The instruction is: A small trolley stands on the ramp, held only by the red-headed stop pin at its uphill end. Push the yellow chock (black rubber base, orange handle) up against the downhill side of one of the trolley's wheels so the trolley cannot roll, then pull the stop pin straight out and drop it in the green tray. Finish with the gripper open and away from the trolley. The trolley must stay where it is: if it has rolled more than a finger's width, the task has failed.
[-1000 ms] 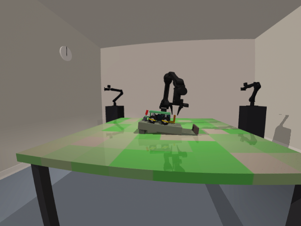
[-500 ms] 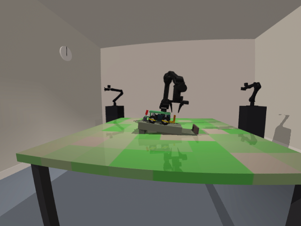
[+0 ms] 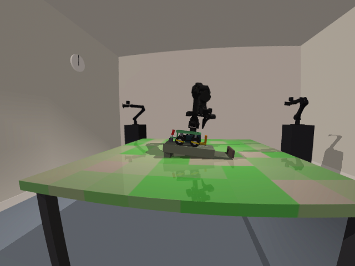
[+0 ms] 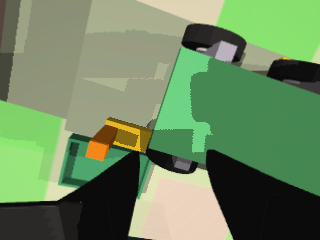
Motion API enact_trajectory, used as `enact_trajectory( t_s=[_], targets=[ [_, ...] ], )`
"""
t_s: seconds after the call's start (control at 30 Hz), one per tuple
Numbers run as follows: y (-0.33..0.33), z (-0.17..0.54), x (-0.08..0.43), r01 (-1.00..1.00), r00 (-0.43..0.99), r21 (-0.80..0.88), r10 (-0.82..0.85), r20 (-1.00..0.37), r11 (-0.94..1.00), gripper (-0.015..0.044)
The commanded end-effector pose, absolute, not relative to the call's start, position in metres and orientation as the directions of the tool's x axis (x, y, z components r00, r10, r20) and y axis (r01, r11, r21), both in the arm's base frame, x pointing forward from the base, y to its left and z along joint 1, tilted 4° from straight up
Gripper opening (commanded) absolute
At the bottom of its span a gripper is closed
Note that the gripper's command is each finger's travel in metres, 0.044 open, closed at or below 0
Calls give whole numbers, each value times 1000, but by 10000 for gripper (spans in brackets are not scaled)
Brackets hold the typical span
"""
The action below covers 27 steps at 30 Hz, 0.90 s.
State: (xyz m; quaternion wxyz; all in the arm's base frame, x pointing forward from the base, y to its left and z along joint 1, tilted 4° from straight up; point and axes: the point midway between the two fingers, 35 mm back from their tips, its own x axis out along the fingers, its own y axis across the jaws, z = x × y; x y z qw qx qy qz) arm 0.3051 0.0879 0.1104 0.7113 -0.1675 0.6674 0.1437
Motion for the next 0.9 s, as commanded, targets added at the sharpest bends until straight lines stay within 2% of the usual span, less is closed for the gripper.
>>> enact_trajectory(
  t_s=[0.0,0.47,0.87],
  targets=[
    [70,111,313,-552,70,-79,-48,-996,830,190],
    [9,116,329,-893,60,-115,-137,-989,436,190],
    [-46,120,333,-999,31,-33,-209,-977,8,190]
  ],
)
